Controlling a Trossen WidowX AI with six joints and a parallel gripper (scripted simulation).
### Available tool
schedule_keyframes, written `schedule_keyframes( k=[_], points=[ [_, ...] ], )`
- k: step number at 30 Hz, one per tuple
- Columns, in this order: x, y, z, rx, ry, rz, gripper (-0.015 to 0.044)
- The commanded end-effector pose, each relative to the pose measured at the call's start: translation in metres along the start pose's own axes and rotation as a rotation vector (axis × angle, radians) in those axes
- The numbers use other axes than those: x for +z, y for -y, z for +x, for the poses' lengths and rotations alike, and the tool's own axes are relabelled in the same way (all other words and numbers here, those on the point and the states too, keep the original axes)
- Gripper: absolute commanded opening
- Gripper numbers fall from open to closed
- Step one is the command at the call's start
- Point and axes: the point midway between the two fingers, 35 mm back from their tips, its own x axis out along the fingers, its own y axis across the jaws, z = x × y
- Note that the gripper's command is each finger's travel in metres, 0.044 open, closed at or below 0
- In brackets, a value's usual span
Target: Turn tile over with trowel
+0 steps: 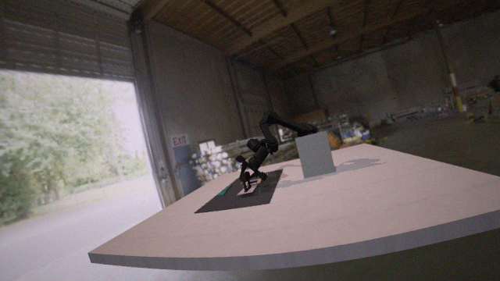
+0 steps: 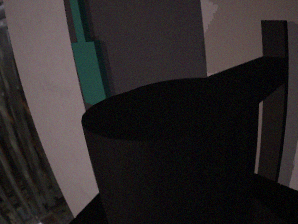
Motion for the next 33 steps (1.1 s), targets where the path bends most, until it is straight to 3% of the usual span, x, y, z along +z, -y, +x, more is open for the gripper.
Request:
schedule_keyframes(
  k=[1,27,33],
  points=[
    [0.008,-0.002,0.0,0.005,0.002,0.004,0.0],
    [0.048,-0.004,-0.003,0.005,0.004,0.002,0.0],
    [0.042,-0.011,-0.009,0.005,0.067,-0.072,0.0]
  ],
)
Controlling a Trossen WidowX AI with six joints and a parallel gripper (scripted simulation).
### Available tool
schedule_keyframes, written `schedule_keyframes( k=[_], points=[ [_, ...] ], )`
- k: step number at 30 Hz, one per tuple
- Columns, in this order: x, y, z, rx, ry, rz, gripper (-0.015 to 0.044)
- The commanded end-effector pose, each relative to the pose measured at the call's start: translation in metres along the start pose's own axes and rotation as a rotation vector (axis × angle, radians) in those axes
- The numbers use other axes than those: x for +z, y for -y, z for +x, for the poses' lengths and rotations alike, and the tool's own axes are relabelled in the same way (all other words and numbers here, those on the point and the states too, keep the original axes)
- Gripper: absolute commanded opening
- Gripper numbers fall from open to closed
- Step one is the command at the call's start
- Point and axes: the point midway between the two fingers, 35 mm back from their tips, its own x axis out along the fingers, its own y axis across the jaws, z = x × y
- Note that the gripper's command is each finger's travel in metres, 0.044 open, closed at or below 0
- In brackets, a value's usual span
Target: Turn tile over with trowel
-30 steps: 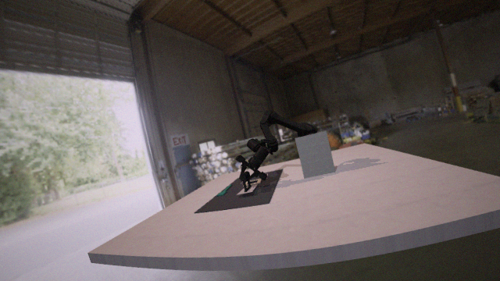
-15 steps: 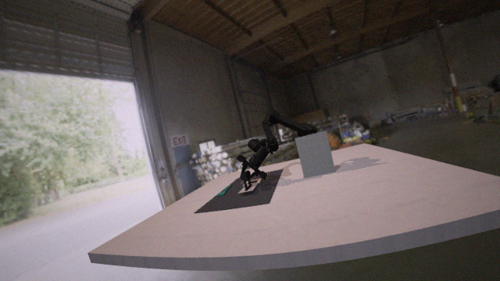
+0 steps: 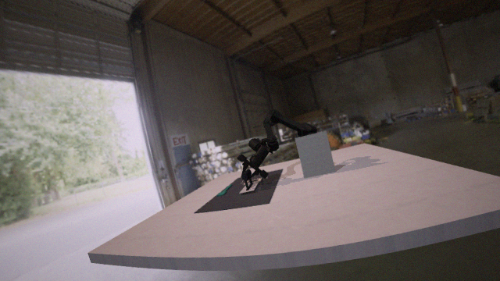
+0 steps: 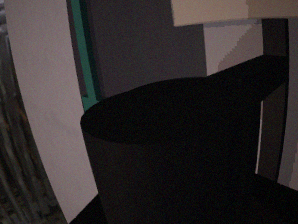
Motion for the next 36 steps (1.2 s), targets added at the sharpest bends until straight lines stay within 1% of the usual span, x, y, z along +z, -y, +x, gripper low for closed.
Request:
schedule_keyframes(
  k=[1,10,20,36],
  points=[
    [-0.004,-0.01,-0.006,0.019,0.026,-0.043,0.0],
    [0.007,-0.029,-0.022,0.02,0.029,-0.046,0.0],
    [0.031,-0.044,-0.034,0.02,0.03,-0.046,0.0],
    [0.08,-0.047,-0.037,0.019,0.031,-0.048,0.0]
  ],
)
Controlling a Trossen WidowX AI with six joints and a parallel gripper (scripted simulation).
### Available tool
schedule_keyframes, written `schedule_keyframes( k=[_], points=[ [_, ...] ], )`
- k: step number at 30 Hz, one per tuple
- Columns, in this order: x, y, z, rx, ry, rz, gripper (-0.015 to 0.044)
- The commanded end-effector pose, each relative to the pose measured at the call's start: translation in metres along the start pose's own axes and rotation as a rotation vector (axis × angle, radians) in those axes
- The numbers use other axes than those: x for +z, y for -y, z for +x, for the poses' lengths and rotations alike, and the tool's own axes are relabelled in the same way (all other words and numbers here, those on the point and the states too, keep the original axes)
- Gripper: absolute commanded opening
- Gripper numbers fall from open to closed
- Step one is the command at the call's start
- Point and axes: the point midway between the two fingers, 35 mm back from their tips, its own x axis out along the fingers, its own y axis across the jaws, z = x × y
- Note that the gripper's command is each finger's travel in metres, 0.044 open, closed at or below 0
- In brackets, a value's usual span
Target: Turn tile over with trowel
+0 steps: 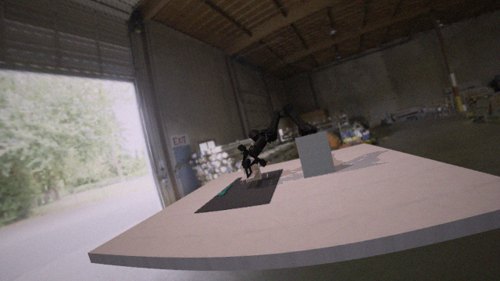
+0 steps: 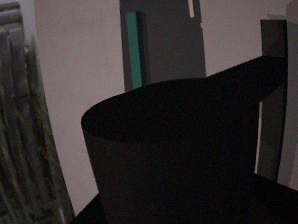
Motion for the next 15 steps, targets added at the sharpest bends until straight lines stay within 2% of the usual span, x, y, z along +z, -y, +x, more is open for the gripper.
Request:
schedule_keyframes(
  k=[1,6,15],
  points=[
    [0.012,-0.004,0.001,0.019,0.0,0.001,0.0],
    [0.008,-0.006,0.0,0.019,-0.001,0.001,0.0],
    [-0.045,-0.026,-0.017,0.019,-0.003,0.004,0.0]
  ],
)
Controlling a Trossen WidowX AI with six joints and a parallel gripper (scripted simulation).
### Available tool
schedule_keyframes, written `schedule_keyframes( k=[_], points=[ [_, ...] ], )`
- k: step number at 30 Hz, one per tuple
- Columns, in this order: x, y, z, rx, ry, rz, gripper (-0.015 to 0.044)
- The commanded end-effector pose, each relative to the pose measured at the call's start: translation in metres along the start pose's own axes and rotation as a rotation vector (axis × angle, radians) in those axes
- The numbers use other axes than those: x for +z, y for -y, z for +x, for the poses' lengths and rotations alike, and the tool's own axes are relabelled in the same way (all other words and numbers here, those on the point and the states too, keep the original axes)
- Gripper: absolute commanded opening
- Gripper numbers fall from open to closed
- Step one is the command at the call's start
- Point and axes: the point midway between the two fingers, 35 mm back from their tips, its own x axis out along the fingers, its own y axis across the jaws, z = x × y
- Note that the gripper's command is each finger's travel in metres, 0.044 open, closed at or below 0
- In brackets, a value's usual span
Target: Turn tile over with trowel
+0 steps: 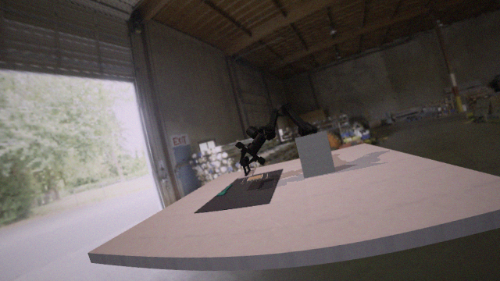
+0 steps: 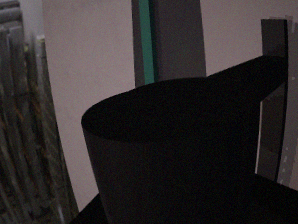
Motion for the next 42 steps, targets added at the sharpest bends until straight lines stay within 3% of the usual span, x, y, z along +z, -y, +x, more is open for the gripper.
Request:
schedule_keyframes(
  k=[1,42],
  points=[
    [-0.0185,-0.0124,-0.0084,0.019,0.004,0.008,0.0],
    [-0.0192,-0.0084,-0.008,0.007,0.003,-0.002,0.0]
  ],
)
